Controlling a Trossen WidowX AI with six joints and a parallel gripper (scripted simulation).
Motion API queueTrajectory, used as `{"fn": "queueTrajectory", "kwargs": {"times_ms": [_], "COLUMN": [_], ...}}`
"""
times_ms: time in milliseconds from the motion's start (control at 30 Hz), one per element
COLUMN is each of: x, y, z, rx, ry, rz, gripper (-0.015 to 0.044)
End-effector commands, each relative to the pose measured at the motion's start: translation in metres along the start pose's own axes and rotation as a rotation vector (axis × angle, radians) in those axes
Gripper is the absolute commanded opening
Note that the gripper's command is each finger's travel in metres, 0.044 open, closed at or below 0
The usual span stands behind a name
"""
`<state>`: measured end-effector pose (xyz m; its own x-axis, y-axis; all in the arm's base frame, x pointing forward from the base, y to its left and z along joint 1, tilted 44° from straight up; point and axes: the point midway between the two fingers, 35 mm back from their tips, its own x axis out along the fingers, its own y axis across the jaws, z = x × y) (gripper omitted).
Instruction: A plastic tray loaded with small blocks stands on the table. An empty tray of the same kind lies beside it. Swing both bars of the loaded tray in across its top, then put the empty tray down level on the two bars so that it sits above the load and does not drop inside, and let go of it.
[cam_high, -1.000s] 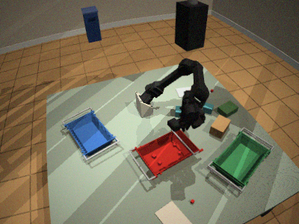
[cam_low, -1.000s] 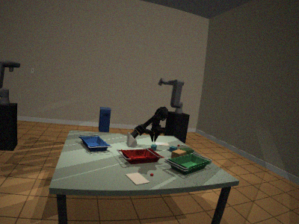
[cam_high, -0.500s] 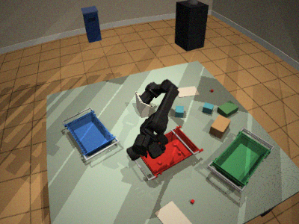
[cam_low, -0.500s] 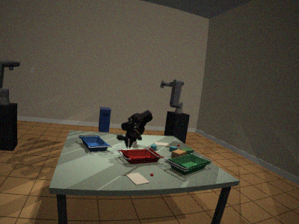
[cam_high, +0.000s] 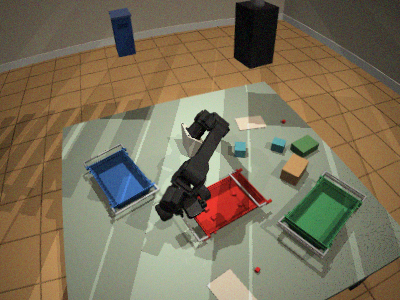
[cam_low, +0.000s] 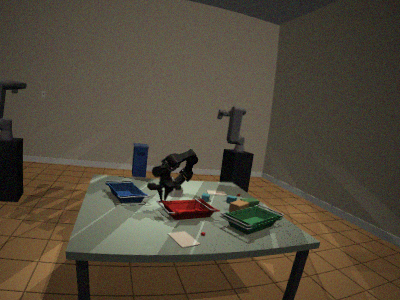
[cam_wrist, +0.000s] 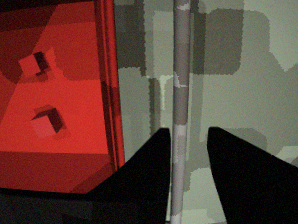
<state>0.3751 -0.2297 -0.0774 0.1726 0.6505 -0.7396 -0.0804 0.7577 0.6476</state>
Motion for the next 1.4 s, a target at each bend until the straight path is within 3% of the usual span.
{"fn": "queueTrajectory", "kwargs": {"times_ms": [0, 500, 1000, 1367], "x": [0.011, 0.060, 0.029, 0.031], "y": [-0.001, 0.001, 0.023, 0.058], "z": [0.000, -0.001, -0.001, -0.001], "rx": [0.002, 0.001, 0.002, 0.003], "ry": [0.004, 0.003, 0.004, 0.005], "rz": [0.005, 0.008, 0.008, 0.011], "gripper": [0.0084, 0.0084, 0.0084, 0.0084]}}
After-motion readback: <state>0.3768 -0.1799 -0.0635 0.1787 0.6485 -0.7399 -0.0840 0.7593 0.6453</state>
